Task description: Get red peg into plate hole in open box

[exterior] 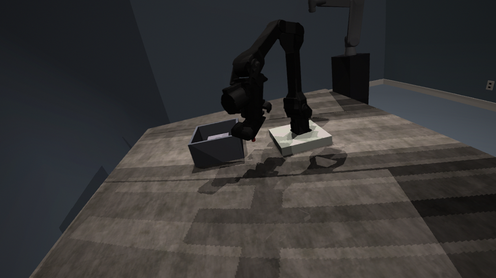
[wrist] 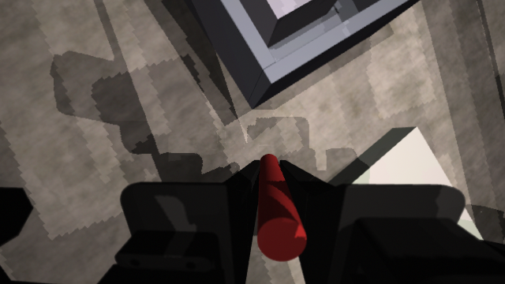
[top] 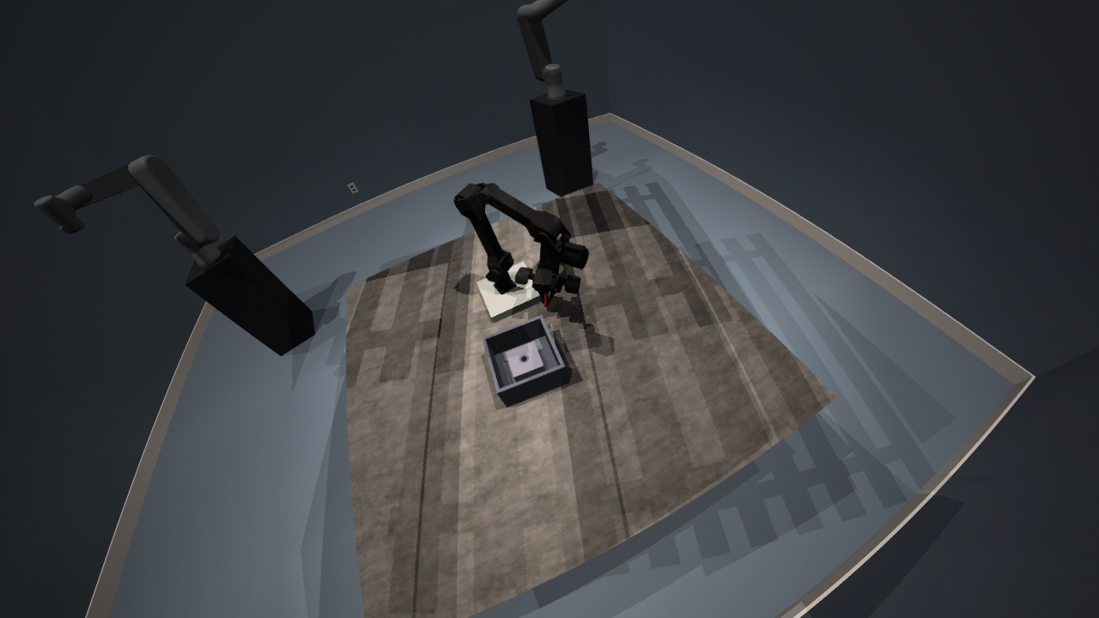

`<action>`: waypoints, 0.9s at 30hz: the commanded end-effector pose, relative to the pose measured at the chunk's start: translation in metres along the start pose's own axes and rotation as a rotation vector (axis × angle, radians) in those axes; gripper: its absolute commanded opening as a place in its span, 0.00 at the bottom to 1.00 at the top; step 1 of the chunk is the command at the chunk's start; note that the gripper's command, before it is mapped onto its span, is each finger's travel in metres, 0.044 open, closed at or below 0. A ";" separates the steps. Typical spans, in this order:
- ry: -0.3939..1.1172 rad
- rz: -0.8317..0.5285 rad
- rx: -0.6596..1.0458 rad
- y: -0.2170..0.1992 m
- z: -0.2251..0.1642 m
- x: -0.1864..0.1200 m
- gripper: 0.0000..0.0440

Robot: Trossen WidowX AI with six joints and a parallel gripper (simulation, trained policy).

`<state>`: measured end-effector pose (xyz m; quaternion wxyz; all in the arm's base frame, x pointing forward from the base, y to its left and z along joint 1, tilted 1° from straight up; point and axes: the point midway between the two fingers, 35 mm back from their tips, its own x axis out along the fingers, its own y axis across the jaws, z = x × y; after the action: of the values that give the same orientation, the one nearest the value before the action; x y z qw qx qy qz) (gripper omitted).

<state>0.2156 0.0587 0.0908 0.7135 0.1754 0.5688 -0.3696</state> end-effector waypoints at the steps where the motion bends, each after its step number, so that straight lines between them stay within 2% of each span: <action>1: -0.036 0.010 0.034 -0.003 0.018 -0.015 0.00; 13: -0.099 0.013 0.194 -0.016 0.074 -0.022 0.00; 27: -0.124 0.003 0.286 -0.029 0.134 0.004 0.00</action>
<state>0.2800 -0.0402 0.1342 0.7159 0.2528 0.4673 -0.4530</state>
